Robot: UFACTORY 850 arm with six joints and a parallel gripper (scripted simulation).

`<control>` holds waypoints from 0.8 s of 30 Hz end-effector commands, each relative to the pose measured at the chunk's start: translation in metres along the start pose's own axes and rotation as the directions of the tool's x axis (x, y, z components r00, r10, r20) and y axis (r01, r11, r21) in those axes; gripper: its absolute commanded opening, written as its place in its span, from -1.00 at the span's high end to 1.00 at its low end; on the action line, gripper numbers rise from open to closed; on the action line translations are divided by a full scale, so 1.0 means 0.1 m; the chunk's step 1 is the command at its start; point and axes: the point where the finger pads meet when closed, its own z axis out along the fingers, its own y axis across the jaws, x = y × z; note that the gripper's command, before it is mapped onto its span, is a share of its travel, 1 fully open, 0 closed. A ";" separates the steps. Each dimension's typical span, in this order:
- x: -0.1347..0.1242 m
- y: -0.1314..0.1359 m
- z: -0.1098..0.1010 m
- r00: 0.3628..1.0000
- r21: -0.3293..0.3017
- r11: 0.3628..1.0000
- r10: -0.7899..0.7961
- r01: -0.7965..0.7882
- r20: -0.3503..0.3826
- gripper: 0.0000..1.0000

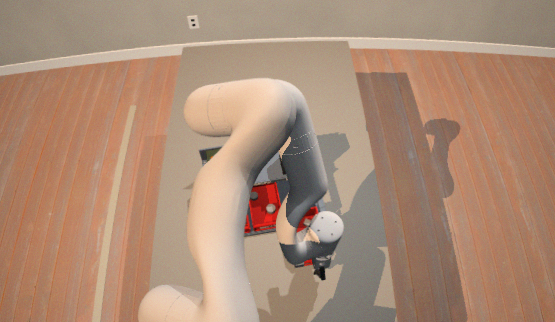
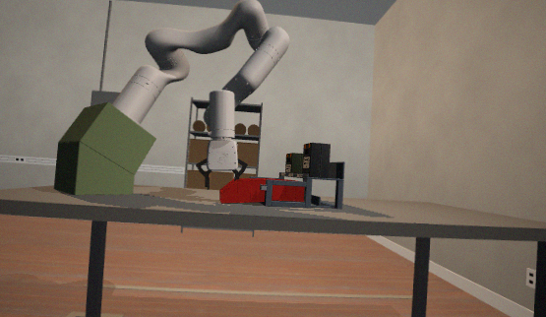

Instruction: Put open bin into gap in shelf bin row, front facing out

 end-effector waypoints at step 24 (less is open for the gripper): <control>0.00 0.00 0.13 1.000 -0.001 1.000 0.000 0.000 0.000 -1.00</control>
